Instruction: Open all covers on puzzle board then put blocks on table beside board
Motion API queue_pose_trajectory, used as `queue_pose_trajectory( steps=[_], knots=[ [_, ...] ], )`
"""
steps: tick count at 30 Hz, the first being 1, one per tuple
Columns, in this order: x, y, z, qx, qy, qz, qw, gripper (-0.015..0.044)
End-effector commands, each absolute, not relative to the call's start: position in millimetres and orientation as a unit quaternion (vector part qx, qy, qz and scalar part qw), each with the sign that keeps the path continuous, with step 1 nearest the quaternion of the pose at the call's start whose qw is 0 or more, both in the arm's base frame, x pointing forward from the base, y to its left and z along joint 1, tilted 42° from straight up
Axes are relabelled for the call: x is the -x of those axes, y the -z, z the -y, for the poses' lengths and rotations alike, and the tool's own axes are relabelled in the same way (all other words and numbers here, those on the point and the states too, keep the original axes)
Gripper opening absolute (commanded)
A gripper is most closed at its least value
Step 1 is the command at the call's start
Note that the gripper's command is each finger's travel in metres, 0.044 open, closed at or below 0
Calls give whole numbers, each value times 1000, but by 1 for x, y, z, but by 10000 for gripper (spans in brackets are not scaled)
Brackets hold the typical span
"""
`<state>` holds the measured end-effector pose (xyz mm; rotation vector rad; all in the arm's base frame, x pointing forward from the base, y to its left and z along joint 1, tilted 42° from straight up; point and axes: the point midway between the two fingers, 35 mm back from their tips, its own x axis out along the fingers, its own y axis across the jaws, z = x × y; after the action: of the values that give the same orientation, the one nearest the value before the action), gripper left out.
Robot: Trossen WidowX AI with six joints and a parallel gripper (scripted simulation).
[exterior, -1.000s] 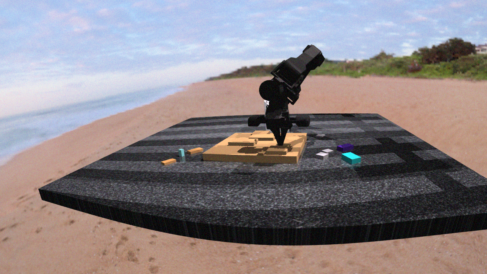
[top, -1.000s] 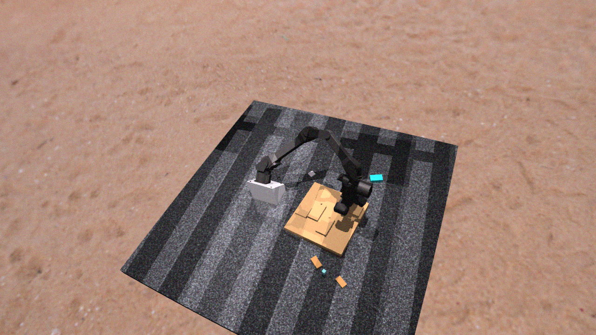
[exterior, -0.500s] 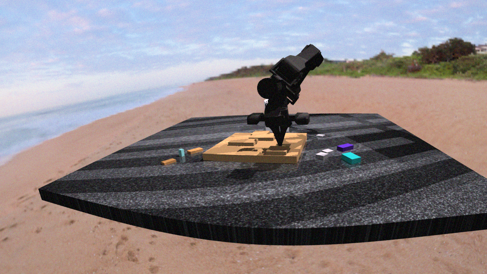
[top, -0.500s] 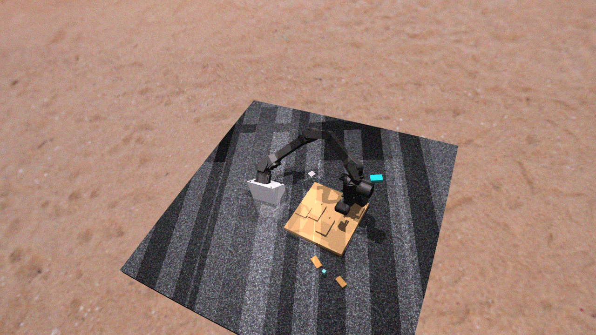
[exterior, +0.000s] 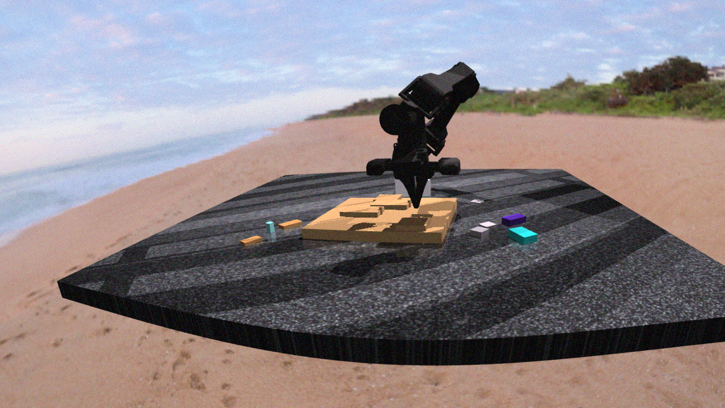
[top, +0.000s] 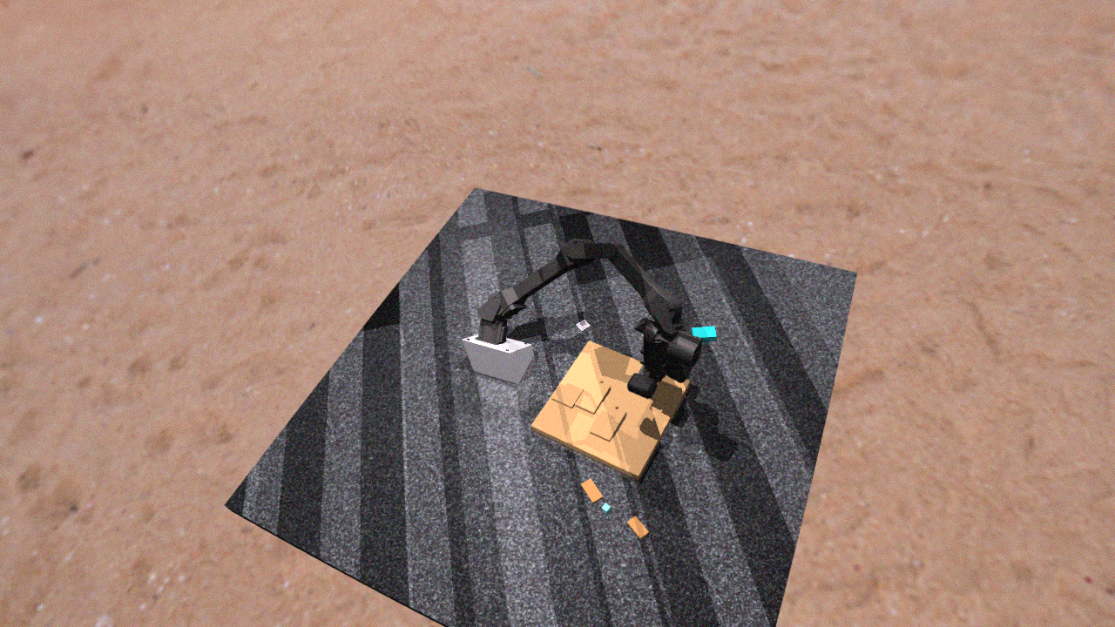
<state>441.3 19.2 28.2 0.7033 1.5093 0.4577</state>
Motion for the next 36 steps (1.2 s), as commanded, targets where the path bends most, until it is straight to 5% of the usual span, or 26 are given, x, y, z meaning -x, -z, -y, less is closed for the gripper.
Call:
queue_pose_trajectory(
  steps=[1,14,36],
  knots=[
    [-443,-33,-15,-306,-203,-662,653,0],
    [-439,-40,-7,-317,-193,-667,646,0],
    [-333,-29,29,-558,113,-686,454,0]
  ],
)
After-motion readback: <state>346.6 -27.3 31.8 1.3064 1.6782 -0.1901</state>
